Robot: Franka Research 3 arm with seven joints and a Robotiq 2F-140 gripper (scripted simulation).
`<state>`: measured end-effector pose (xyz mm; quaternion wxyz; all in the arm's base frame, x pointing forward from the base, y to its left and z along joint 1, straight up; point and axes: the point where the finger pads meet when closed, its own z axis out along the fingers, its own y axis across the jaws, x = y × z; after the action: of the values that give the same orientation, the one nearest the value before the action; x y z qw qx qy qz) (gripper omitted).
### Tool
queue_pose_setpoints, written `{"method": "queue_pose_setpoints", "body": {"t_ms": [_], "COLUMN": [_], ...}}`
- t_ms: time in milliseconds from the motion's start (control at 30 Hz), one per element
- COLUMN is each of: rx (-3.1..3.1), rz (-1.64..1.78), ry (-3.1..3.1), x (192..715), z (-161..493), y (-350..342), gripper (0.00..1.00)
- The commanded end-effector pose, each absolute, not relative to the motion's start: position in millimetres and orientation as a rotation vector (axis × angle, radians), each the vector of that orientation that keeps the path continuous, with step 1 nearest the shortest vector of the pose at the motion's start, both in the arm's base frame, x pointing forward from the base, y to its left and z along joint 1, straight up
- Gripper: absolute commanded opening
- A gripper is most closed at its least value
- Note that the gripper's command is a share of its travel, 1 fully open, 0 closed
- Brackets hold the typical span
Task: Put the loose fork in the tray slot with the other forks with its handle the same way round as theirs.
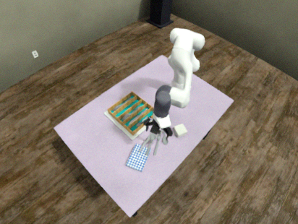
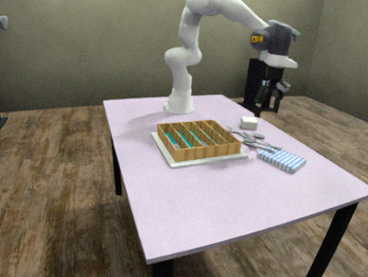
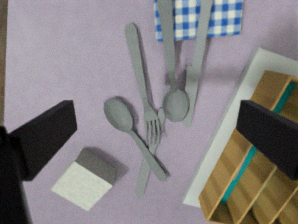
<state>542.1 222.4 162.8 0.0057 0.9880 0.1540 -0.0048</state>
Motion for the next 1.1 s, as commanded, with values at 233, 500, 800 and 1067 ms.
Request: {"method": "queue_pose_setpoints", "body": {"t_ms": [233,500,800,1067], "rx": [3.021,3.021,3.021,3.021], "rz": [0.001,0.001,0.001,0.001], "ry": [0.849,0.849,0.849,0.849], "x": [534.4,534.4,534.4,534.4], "z": [159.6,159.6,159.6,159.6], "y": [223.1,223.1,223.1,223.1], "gripper": [1.0,1.0,1.0,1.0]}}
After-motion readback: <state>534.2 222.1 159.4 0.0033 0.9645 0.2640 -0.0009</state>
